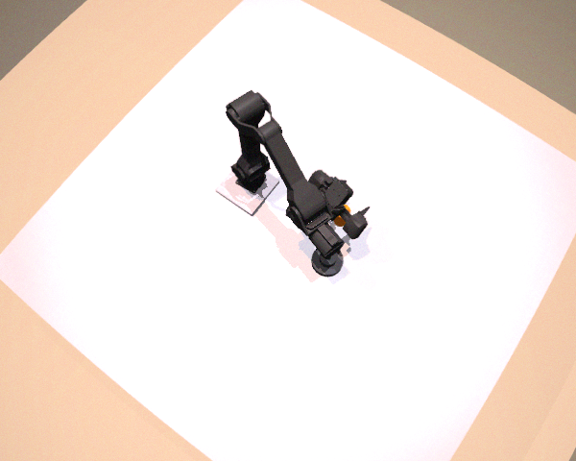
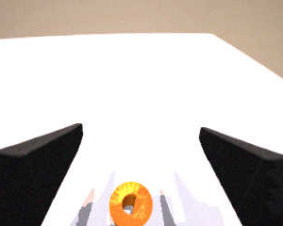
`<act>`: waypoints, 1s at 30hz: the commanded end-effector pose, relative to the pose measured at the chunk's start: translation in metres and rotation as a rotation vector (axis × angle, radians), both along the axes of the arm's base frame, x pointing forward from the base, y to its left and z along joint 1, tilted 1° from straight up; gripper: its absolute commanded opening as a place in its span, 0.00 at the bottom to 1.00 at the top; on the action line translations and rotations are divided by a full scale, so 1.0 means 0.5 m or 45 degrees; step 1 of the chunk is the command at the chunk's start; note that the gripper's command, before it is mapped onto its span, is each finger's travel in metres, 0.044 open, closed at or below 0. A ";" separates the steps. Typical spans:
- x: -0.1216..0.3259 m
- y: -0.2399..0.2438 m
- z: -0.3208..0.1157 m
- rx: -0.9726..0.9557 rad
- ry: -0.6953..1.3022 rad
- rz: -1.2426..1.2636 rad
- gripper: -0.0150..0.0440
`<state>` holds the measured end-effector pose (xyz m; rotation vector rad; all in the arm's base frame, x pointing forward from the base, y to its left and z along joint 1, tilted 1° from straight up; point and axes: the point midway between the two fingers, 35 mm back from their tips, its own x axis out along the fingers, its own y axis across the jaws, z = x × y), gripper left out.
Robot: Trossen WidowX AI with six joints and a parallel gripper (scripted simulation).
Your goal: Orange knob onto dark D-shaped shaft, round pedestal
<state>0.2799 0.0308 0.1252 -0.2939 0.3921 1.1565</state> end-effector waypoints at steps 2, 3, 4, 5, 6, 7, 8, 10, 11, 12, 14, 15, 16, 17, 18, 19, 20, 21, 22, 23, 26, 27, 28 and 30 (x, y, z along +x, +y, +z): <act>-0.008 0.013 -0.007 -0.146 0.153 0.041 1.00; -0.009 0.017 -0.013 -0.255 0.232 0.060 1.00; -0.010 0.019 -0.016 -0.367 0.302 0.074 1.00; -0.011 0.019 -0.016 -0.483 0.365 0.082 1.00; -0.013 0.018 -0.015 -0.603 0.418 0.084 1.00; -0.014 0.015 -0.010 -0.724 0.463 0.080 1.00; -0.015 0.011 -0.003 -0.847 0.497 0.070 1.00; -0.014 0.001 0.021 -1.096 0.537 0.032 1.00; -0.013 -0.003 0.034 -1.200 0.541 0.009 1.00; -0.012 -0.006 0.043 -1.261 0.540 -0.007 1.00; -0.012 -0.007 0.046 -1.282 0.539 -0.013 1.00; -0.012 -0.007 0.046 -1.282 0.539 -0.013 1.00; -0.012 -0.007 0.046 -1.282 0.539 -0.013 1.00; -0.012 -0.007 0.046 -1.282 0.539 -0.013 1.00; -0.012 -0.007 0.046 -1.282 0.539 -0.013 1.00; -0.012 -0.007 0.046 -1.282 0.539 -0.013 1.00; -0.012 -0.007 0.046 -1.282 0.539 -0.013 1.00; -0.012 -0.007 0.046 -1.282 0.539 -0.013 1.00; -0.012 -0.007 0.046 -1.282 0.539 -0.013 1.00; -0.012 -0.007 0.046 -1.282 0.539 -0.013 1.00; -0.012 -0.007 0.046 -1.238 0.635 -0.180 1.00; -0.012 -0.007 0.046 -1.205 0.698 -0.292 1.00; -0.012 -0.007 0.046 -1.171 0.760 -0.404 1.00; -0.012 -0.007 0.046 -1.095 0.882 -0.628 1.00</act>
